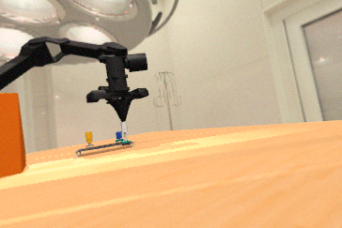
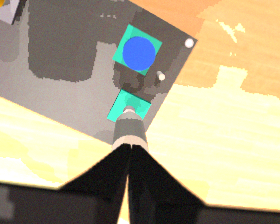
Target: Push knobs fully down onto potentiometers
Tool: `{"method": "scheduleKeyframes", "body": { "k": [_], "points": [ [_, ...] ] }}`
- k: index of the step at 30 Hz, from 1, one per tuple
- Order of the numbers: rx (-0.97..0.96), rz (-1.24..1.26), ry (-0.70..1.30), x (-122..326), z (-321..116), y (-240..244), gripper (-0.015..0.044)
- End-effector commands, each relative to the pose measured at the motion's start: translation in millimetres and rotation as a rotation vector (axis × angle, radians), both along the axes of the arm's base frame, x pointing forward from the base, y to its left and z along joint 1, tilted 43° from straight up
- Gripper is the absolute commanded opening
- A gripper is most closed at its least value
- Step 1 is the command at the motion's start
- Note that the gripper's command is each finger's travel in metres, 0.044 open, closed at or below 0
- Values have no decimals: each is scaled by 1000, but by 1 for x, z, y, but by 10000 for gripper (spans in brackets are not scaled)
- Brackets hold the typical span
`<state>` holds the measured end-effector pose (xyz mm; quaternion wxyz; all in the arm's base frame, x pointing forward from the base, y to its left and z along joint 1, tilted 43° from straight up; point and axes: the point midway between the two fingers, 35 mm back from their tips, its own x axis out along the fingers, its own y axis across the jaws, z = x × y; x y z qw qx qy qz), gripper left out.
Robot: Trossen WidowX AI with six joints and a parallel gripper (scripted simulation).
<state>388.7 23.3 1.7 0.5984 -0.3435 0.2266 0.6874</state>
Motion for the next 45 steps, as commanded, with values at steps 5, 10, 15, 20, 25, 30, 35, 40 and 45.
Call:
{"method": "scheduleKeyframes", "body": {
  "k": [5, 10, 15, 20, 25, 30, 35, 40, 45],
  "points": [
    [6, 33, 1, 1, -16, 20, 0],
    [6, 33, 1, 1, -17, 21, 0],
    [6, 33, 1, 1, -17, 21, 0],
    [6, 33, 1, 0, -20, 24, 0],
    [6, 33, 1, 0, -21, 25, 0],
    [6, 33, 1, 0, -22, 25, 0],
    [6, 33, 1, 0, -24, 27, 0],
    [6, 33, 1, 0, -24, 28, 0],
    [7, 33, 1, 0, -24, 28, 0]
  ]
}}
